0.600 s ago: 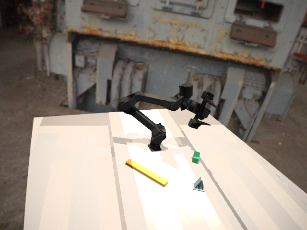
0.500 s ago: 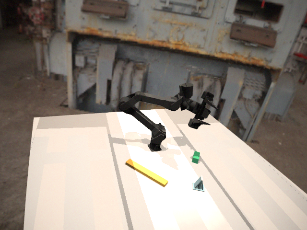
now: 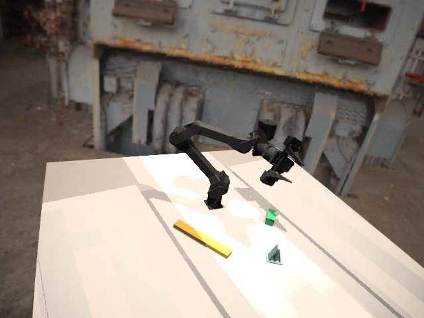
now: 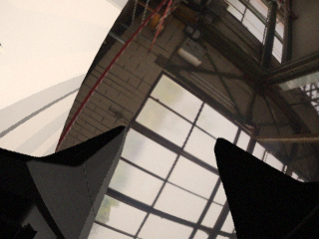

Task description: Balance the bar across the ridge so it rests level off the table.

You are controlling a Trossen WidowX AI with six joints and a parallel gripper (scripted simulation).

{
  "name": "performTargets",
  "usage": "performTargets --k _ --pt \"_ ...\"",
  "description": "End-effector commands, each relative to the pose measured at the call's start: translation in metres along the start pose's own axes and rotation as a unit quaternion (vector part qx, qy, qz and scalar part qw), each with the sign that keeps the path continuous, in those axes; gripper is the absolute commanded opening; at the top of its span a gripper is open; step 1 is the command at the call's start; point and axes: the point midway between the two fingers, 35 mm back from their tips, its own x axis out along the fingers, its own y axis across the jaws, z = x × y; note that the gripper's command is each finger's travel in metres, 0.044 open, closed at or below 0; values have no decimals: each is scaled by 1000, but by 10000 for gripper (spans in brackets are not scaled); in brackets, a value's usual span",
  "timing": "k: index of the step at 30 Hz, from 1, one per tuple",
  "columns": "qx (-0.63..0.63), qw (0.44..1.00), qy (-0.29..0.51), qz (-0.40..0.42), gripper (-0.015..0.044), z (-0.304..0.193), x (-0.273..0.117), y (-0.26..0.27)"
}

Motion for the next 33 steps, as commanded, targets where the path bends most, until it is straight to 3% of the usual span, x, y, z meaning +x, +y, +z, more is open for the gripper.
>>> performTargets --k 1,33 --pt "1 1000 1 22 315 -2 10 7" --pt "46 962 32 269 315 -42 59 109"
